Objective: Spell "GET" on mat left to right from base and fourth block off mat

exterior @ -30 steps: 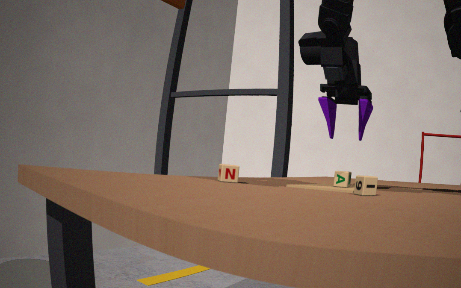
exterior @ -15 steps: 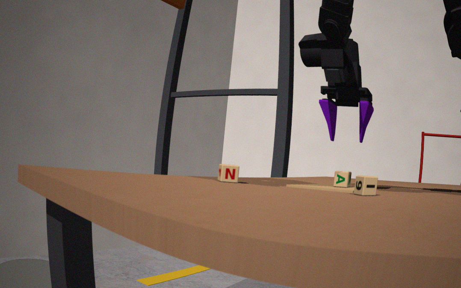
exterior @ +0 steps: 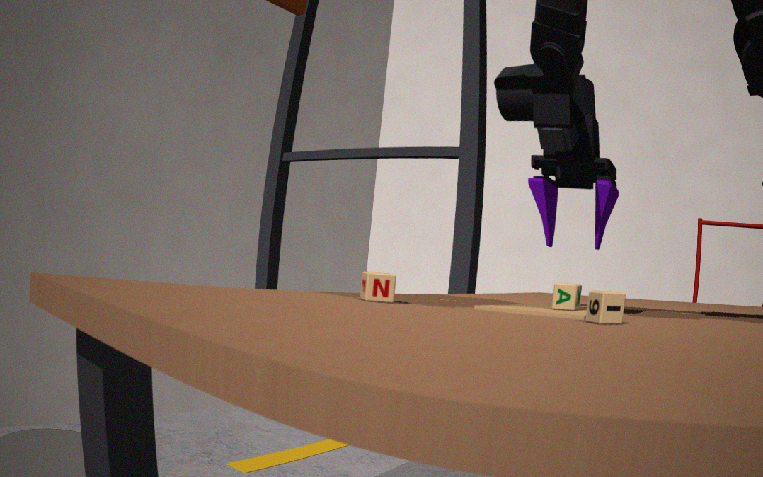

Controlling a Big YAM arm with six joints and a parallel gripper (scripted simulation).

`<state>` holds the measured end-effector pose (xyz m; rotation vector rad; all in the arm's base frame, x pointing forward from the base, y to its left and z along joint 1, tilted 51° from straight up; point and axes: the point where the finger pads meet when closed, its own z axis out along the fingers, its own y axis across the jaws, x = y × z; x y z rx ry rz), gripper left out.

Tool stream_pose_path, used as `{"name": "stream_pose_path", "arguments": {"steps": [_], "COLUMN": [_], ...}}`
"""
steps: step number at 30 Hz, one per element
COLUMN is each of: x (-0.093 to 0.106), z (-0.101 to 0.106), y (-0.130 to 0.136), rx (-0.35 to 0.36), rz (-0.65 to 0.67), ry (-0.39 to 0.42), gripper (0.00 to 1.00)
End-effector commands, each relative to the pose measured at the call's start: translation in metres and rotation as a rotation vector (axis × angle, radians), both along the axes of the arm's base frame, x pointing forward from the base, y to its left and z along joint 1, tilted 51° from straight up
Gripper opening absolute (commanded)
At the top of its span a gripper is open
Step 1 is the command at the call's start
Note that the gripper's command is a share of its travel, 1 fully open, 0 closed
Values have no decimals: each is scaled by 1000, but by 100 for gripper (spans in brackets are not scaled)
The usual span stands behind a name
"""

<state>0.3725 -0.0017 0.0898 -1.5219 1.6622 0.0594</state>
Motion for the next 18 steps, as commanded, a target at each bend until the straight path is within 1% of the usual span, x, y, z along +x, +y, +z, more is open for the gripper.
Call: {"name": "stream_pose_path", "arguments": {"steps": [1,7,9,10,11,18], "x": [6,10,10,15,15,17], "z": [-3,-10,-10,-4,-9,-18], "y": [5,10,10,9,11,17], "rx": [9,10,10,5,8,10], "rz": [-7,-7,-7,-9,-7,-7], "ry": [0,4,4,-14,-4,4], "gripper": [64,64,64,64,64,64]}}
